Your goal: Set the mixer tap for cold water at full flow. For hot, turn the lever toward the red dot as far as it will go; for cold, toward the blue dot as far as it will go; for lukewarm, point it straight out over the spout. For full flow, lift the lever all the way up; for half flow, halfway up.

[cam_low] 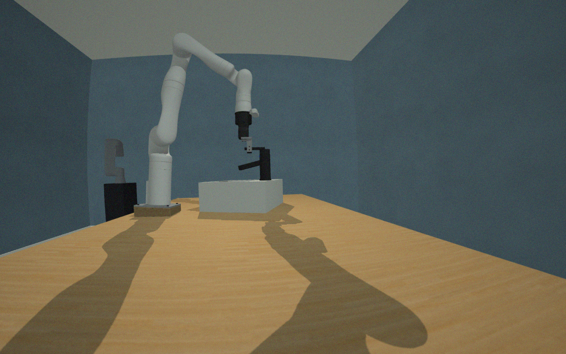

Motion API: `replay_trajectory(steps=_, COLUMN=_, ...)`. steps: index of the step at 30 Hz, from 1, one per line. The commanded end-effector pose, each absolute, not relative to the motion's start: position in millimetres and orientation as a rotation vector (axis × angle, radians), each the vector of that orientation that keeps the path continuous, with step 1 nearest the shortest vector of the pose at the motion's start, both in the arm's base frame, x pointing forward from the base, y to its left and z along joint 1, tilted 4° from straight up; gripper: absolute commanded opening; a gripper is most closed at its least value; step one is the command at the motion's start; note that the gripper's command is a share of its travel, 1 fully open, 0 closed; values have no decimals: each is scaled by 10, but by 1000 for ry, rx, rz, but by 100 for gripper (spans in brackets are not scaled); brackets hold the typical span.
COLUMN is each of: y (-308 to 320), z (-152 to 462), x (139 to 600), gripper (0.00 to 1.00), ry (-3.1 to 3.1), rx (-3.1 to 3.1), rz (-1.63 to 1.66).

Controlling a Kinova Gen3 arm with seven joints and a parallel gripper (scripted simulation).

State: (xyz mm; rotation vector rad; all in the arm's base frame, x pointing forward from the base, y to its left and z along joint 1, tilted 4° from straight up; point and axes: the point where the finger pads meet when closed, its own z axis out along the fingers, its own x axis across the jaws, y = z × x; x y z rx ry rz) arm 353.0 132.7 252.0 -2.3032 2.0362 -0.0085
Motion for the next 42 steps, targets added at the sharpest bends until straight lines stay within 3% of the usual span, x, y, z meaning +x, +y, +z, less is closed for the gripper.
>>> replay_trajectory(steps=1, y=1328, z=2525, x=3533, gripper=100, ry=2035, rx=-2302, rz=-9)
replay_trajectory(steps=2, y=1328, z=2525, x=3533, gripper=0, ry=2035, rx=-2302, rz=-9)
replay_trajectory(steps=42, y=1328, z=2525, x=3533, gripper=0, ry=2035, rx=-2302, rz=-9)
